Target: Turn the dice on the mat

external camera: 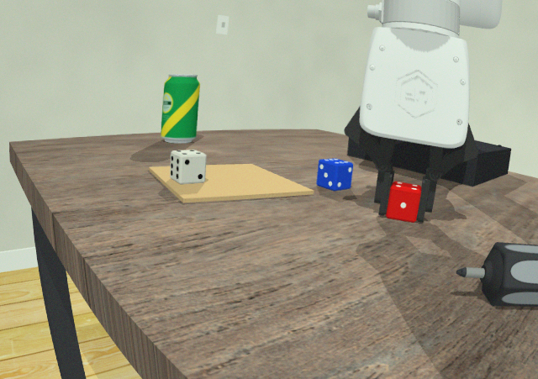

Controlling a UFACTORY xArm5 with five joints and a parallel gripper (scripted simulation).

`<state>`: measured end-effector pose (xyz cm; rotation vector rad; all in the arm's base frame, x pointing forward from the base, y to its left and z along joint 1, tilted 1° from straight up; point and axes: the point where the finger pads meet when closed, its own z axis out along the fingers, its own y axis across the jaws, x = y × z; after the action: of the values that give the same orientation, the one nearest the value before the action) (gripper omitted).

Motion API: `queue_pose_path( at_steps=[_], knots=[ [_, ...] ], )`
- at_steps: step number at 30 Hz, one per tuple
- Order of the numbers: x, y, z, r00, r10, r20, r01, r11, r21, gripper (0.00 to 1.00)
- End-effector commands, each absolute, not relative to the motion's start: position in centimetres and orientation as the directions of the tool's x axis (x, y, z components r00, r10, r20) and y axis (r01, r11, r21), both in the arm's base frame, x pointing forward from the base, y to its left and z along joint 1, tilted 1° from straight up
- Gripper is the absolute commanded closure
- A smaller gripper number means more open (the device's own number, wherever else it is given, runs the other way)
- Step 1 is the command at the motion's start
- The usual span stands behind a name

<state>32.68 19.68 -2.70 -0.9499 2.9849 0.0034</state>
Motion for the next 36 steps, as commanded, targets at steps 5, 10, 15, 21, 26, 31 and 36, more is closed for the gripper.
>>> queue_pose_path(
  at_steps=[5,10,15,21,26,31,36],
  knots=[
    [32.8,19.7,-2.0,-0.816,-0.578,-0.012,-0.578,0.816,-0.001,0.73],
    [32.8,19.7,0.7,-0.816,-0.578,-0.012,-0.578,0.816,-0.001,0.73],
    [32.7,19.6,4.6,-0.816,-0.578,-0.012,-0.578,0.816,-0.001,0.73],
    [32.7,19.6,6.7,-0.816,-0.578,-0.012,-0.578,0.816,-0.001,0.73],
    [32.7,19.6,7.4,-0.816,-0.578,-0.012,-0.578,0.816,-0.001,0.73],
    [32.7,19.6,7.4,-0.816,-0.578,-0.012,-0.578,0.816,-0.001,0.73],
    [33.0,19.4,7.4,-0.822,-0.57,-0.012,-0.57,0.822,-0.001,0.73]
  ],
)
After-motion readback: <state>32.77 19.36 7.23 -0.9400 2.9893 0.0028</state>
